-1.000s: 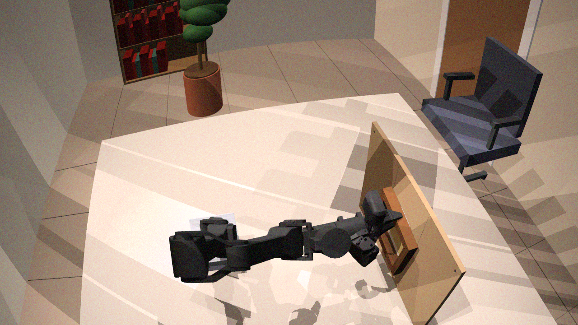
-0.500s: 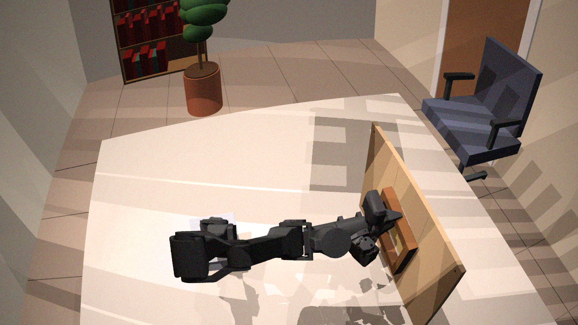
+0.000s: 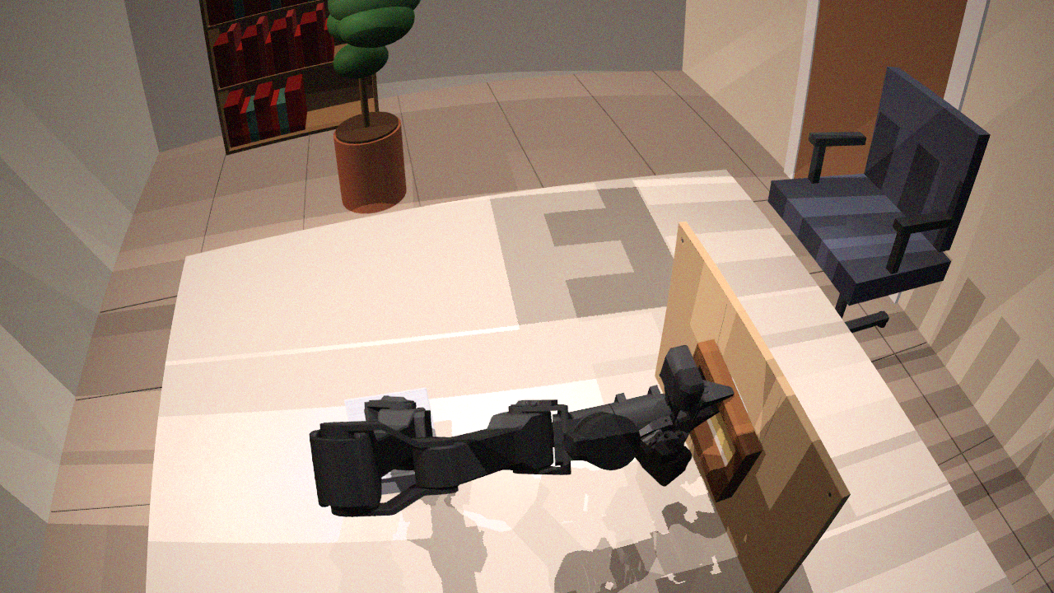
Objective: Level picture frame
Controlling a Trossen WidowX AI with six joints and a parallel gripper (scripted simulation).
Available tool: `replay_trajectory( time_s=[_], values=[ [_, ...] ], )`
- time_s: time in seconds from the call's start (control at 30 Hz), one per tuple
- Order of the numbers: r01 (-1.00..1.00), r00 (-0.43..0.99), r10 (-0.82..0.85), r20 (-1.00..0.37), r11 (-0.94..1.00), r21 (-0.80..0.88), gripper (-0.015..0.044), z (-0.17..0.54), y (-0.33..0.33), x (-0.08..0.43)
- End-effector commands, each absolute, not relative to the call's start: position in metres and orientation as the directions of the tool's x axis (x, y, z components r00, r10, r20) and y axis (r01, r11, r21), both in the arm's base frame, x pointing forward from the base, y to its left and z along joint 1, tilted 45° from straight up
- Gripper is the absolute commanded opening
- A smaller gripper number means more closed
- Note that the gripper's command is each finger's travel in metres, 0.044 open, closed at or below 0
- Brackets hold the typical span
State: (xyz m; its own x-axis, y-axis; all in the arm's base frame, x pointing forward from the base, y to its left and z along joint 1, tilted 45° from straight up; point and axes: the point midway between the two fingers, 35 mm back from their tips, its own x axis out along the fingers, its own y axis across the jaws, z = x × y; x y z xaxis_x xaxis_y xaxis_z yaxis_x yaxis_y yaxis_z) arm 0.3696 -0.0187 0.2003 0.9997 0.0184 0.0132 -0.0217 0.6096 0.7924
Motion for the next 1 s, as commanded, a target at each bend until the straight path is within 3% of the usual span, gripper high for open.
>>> replay_trajectory(
  time_s=[0.0, 0.97],
  values=[
    [-0.027, 1.0, 0.022, 0.018, 0.613, 0.789, 0.0, 0.2006, -0.0173, 0.3695],
    [-0.027, 1.0, 0.022, 0.018, 0.613, 0.79, 0.0, 0.1975, -0.0126, 0.3695]
  ],
)
